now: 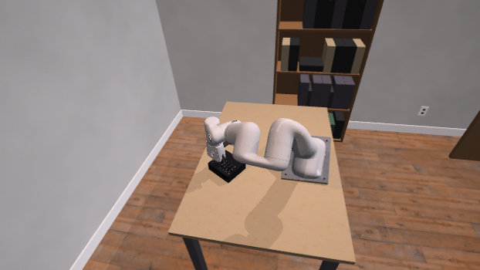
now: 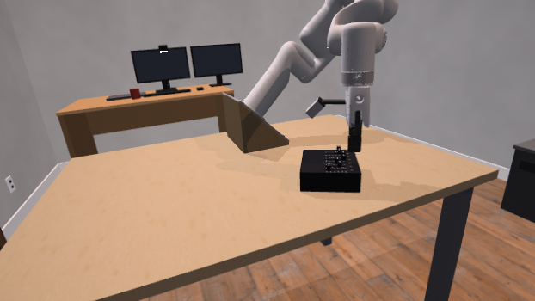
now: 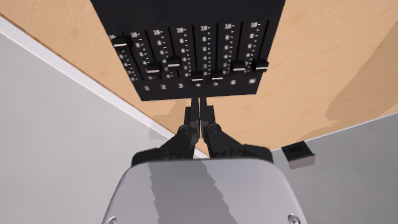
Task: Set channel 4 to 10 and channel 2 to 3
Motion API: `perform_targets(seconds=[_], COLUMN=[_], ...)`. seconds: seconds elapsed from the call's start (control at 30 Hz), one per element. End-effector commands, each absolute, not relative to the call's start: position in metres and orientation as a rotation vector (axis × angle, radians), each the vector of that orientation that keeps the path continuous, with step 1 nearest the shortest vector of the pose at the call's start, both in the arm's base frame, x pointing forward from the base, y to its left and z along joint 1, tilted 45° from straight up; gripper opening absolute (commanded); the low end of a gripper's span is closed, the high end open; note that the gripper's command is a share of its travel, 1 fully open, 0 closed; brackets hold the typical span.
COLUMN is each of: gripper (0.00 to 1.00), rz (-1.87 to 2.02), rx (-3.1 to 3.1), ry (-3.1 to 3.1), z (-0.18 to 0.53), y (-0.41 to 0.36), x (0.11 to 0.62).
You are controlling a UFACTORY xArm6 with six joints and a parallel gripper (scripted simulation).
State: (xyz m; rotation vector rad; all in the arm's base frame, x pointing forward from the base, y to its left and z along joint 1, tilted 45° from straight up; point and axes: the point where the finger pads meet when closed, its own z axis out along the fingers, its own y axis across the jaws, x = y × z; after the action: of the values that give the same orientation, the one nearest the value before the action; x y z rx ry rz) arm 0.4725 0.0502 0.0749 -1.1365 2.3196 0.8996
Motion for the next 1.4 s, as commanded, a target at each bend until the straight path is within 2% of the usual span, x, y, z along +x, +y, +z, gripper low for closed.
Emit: perform_targets(seconds=[0.0,1.37], gripper=[0.00,0.00], rz=[0.896,0.896], rx=[-1.135,-1.135], ry=[2.318,2.318], z=[0.0739,0.0703], y=[0.0513,0.0547], x=[0.4738,0.4741])
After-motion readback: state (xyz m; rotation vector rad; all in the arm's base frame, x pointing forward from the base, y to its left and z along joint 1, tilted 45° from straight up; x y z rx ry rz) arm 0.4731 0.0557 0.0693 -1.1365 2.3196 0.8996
